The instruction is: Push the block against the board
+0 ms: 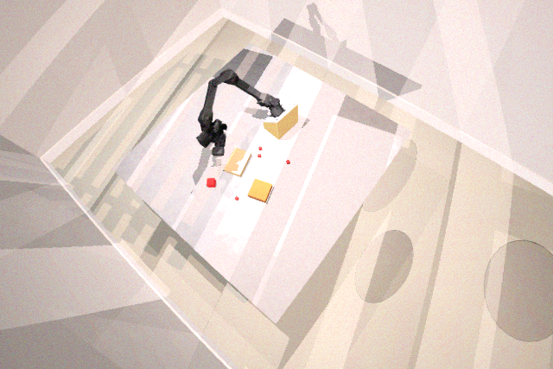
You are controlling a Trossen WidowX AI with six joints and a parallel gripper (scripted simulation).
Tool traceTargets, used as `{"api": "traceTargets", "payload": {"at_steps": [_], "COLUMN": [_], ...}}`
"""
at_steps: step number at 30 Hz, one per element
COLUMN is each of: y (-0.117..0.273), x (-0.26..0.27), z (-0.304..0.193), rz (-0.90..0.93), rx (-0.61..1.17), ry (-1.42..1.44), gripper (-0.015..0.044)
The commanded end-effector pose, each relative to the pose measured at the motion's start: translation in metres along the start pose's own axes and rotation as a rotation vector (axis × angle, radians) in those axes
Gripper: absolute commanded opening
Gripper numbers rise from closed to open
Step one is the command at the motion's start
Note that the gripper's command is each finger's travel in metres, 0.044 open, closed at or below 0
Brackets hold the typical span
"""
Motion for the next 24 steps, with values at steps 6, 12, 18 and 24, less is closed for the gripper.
{"api": "traceTargets", "payload": {"at_steps": [6, 12, 18, 24], "y": [-0.015, -0.024, -0.034, -0.043], "x": [-0.008, -0.015, -0.024, -0.033], "z": [-0.026, -0.044, -0.062, -0.081], "rz": [-0.003, -0.002, -0.002, 0.000], "rx": [0.004, 0.005, 0.007, 0.008], "ry": [0.296, 0.502, 0.707, 0.913], "gripper": [0.0000, 0.0000, 0.0000, 0.0000]}}
Point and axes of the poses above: the point midway between the two fingers, 35 mm back from their tips, its own y axis back along the fingers, its own x axis across the jaws, z = x × y, the point moved 7 cm from there along y, back along the fingers, and after that the axes turned 2 degrees about y, right-handed, at the moved point
